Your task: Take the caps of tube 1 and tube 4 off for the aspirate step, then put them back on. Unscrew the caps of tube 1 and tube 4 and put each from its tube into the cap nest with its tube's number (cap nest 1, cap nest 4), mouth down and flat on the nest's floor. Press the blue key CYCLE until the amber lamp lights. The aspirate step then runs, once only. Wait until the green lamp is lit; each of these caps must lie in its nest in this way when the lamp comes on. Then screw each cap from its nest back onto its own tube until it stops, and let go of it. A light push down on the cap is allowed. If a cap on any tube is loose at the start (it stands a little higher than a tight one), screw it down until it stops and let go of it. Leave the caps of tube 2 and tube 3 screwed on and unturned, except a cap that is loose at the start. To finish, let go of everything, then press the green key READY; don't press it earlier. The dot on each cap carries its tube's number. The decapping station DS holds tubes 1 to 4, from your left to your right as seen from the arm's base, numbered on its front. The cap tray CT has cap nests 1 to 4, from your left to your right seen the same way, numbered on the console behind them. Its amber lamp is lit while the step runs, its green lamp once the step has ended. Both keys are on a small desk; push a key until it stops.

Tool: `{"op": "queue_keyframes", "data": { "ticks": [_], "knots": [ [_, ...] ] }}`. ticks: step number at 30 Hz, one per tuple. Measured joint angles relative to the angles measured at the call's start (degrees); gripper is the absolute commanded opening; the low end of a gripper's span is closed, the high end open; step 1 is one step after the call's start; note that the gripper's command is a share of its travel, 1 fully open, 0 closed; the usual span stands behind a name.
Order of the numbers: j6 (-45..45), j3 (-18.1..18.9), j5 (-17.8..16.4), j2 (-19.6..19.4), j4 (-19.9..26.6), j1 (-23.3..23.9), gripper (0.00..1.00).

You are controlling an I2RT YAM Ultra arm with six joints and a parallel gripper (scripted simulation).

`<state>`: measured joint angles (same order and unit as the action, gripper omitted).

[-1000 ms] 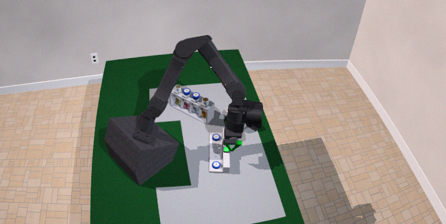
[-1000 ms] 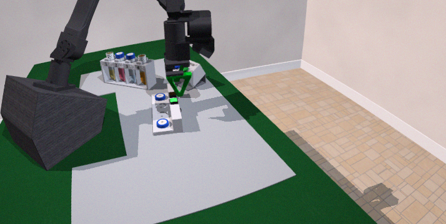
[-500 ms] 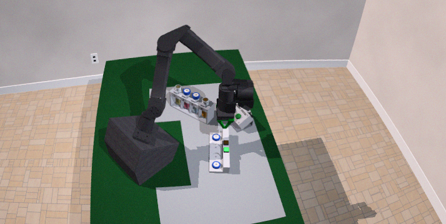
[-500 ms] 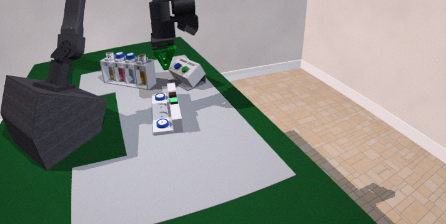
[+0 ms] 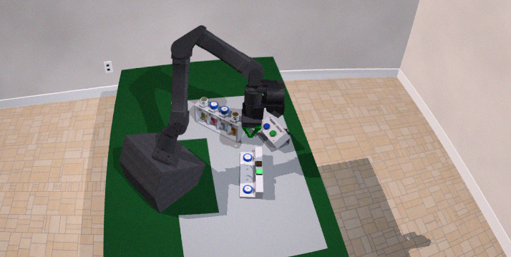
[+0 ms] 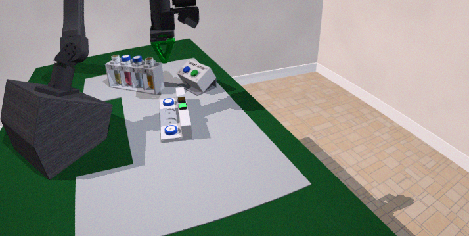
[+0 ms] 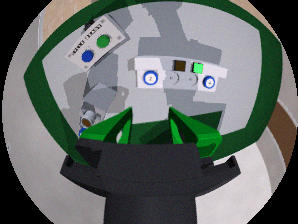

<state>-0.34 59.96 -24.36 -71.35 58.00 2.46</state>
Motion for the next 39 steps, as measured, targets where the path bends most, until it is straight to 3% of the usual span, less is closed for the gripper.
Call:
{"op": "queue_keyframes", "data": {
  "ticks": [5, 10, 15, 26, 32, 39],
  "knots": [
    [-0.9, -1.9, 0.4, -0.6, -2.0, -1.4, 0.47],
    [-3.0, -5.9, 1.1, -2.9, -6.6, -4.1, 0.47],
    [-4.8, -7.5, 1.8, -4.1, -11.0, -5.5, 0.47],
    [-9.2, -12.3, 3.5, -12.3, -24.3, -10.2, 0.47],
    [-10.9, -13.2, 4.2, -15.6, -30.1, -11.6, 0.47],
    [-11.7, -13.2, 4.5, -16.0, -32.6, -11.7, 0.47]
  ]
}}
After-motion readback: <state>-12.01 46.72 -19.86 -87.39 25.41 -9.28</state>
